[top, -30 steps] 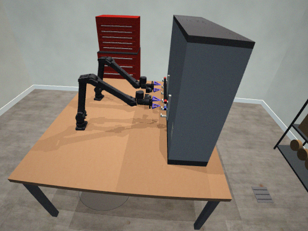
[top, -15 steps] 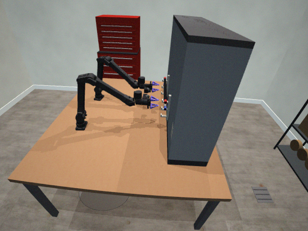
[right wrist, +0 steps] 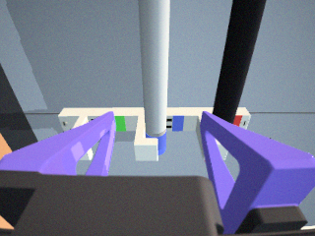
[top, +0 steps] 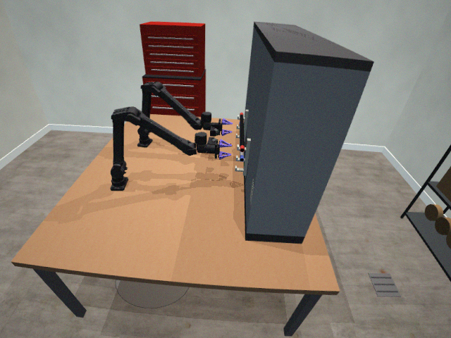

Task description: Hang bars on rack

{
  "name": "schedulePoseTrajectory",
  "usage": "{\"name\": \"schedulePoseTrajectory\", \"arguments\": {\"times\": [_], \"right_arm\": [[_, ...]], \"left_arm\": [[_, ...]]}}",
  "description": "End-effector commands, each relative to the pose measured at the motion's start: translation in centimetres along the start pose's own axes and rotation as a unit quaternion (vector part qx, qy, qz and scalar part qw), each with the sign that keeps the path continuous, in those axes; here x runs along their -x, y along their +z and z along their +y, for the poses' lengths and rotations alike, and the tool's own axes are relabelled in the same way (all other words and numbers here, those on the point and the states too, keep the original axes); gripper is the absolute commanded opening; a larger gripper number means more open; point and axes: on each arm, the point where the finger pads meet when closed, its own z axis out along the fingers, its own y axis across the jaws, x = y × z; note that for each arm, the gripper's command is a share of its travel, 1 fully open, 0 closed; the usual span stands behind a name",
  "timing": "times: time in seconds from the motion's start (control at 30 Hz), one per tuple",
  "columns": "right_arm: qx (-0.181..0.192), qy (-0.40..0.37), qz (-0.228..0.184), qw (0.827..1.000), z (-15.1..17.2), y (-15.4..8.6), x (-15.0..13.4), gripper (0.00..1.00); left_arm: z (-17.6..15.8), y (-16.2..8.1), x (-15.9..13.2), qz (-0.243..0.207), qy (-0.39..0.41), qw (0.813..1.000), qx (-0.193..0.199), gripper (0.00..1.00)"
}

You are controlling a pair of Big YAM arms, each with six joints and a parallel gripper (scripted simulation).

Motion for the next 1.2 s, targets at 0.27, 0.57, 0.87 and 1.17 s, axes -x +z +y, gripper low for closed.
{"name": "schedulePoseTrajectory", "arguments": {"times": [0.27, 0.57, 0.87, 1.17], "right_arm": [[-0.023, 0.011, -0.005, 1.000, -2.19, -1.04, 0.73, 0.71], [-0.023, 0.011, -0.005, 1.000, -2.19, -1.19, 0.73, 0.78], [-0.023, 0.011, -0.005, 1.000, -2.19, -1.30, 0.73, 0.82], [-0.023, 0.011, -0.005, 1.000, -2.19, -1.45, 0.73, 0.89]], "left_arm": [[3.14, -0.47, 0.90, -0.006, -0.006, 0.999, 0.031, 0.72], [3.14, -0.62, 0.90, -0.006, -0.006, 0.999, 0.031, 0.78], [3.14, -0.74, 0.90, -0.006, -0.006, 0.999, 0.031, 0.83], [3.14, -0.89, 0.90, -0.006, -0.006, 0.999, 0.031, 0.89]]}}
